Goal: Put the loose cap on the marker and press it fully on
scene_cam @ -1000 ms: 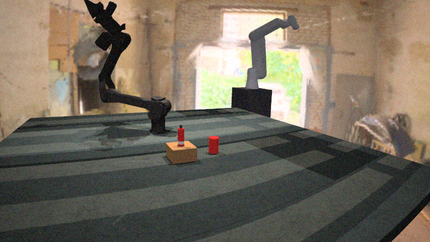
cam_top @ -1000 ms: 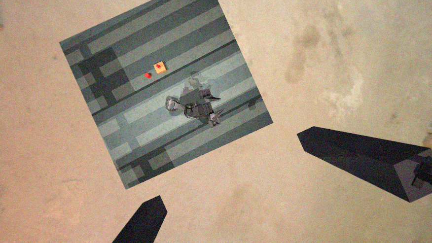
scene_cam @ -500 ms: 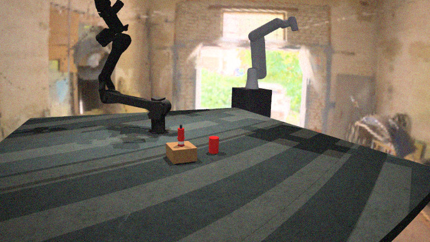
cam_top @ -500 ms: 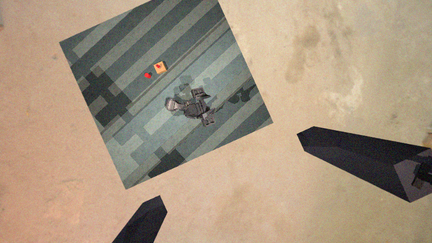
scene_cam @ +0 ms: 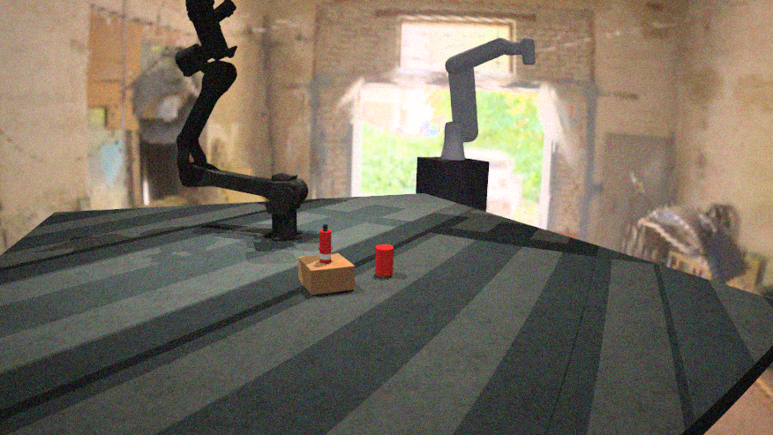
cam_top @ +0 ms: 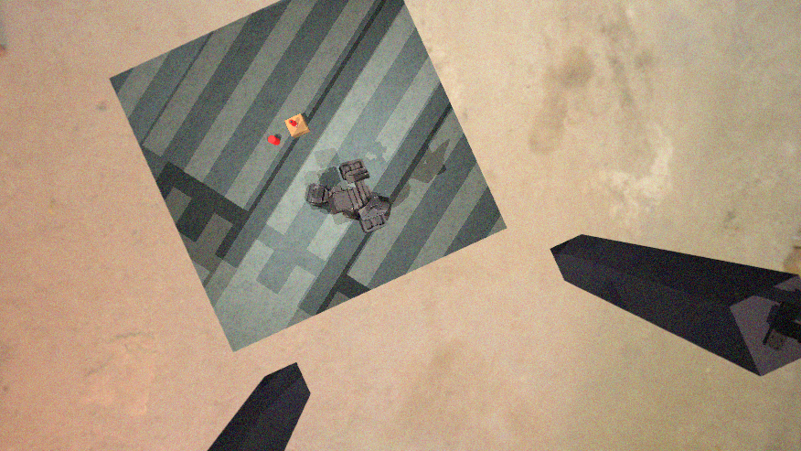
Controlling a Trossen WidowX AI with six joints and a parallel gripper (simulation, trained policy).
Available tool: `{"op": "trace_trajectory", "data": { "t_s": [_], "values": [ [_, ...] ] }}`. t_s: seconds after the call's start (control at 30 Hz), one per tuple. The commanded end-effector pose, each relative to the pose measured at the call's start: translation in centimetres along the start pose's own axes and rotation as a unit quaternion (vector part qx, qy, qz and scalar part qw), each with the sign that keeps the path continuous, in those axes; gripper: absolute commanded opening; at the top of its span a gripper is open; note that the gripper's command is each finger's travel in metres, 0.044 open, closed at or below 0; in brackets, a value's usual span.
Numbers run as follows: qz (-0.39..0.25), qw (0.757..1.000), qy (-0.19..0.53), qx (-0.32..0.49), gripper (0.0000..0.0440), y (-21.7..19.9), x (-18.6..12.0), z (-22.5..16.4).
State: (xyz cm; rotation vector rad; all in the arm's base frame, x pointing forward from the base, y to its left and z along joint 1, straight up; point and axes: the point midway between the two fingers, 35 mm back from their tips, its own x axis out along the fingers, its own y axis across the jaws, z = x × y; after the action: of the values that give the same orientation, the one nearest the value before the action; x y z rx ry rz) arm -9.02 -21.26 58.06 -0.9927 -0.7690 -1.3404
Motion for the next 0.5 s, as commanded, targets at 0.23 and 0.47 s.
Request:
{"op": "trace_trajectory", "data": {
  "t_s": [0.23,0.47],
  "values": [
    [0.029,0.997,-0.066,-0.002,0.0286,1.7,-0.5,3.0],
    [0.051,0.993,-0.108,-0.004,0.0288,2.9,-0.9,5.0]
  ]
}}
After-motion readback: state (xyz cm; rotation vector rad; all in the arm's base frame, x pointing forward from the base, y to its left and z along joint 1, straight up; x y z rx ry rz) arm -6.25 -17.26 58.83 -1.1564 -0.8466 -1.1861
